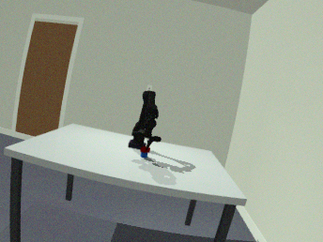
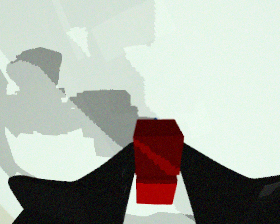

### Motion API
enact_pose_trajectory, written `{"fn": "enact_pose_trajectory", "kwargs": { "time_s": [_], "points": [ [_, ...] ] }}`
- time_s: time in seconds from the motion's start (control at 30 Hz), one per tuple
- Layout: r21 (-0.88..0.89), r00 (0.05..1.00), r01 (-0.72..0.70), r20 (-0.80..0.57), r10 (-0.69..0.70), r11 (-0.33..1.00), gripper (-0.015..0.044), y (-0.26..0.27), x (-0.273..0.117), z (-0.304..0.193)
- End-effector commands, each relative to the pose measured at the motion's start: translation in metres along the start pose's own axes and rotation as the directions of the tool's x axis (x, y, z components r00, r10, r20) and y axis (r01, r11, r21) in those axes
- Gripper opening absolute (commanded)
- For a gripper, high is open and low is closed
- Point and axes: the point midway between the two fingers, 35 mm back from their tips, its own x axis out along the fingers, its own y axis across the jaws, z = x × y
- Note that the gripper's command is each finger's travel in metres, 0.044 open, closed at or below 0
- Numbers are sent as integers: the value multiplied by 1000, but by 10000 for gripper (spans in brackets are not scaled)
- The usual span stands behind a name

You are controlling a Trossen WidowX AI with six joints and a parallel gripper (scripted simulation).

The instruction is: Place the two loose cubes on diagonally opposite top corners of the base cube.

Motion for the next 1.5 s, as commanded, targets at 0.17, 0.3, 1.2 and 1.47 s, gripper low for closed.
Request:
{"fn": "enact_pose_trajectory", "kwargs": {
  "time_s": [0.17,0.3,1.2,1.47],
  "points": [
    [-2,1000,6,1,-6,1000,131,-1,1,0],
    [-2,1000,6,1,-6,1000,205,-1,1,0],
    [0,1000,0,0,0,1000,205,0,-36,0],
    [0,1000,0,0,0,1000,205,0,-49,0]
  ]
}}
